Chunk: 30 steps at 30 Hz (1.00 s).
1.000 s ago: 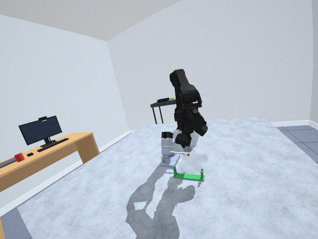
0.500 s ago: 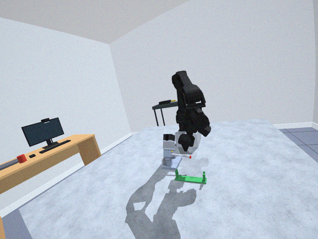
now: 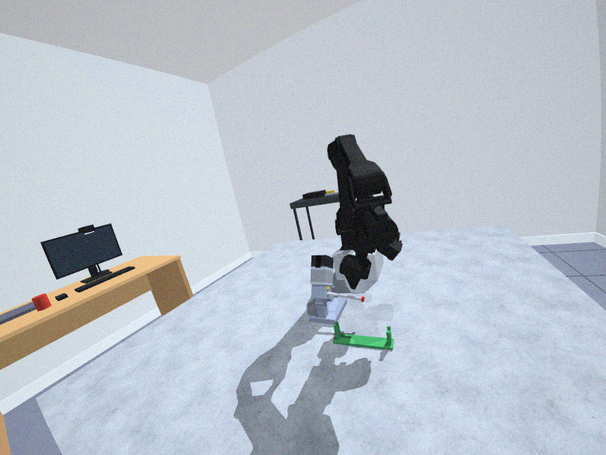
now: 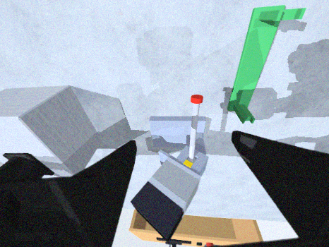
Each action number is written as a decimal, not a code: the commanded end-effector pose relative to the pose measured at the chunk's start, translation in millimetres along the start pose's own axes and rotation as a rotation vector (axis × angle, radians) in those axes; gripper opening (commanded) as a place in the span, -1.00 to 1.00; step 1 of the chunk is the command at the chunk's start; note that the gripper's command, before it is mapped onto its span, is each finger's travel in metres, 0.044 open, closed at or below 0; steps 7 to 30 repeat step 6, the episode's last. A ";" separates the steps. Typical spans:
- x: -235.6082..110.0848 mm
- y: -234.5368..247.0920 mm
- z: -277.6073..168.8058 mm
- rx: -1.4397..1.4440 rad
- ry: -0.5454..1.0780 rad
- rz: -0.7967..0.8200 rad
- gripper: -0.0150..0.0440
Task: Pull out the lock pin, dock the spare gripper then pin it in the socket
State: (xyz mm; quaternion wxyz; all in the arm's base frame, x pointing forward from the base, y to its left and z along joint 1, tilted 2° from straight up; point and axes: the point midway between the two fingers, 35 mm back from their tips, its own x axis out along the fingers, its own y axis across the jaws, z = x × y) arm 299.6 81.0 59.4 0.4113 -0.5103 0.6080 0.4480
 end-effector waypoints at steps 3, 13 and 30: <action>0.1 0.2 0.0 -0.003 0.000 0.001 1.00; 0.1 0.2 0.0 -0.003 0.000 0.001 1.00; 0.1 0.2 0.0 -0.003 0.000 0.001 1.00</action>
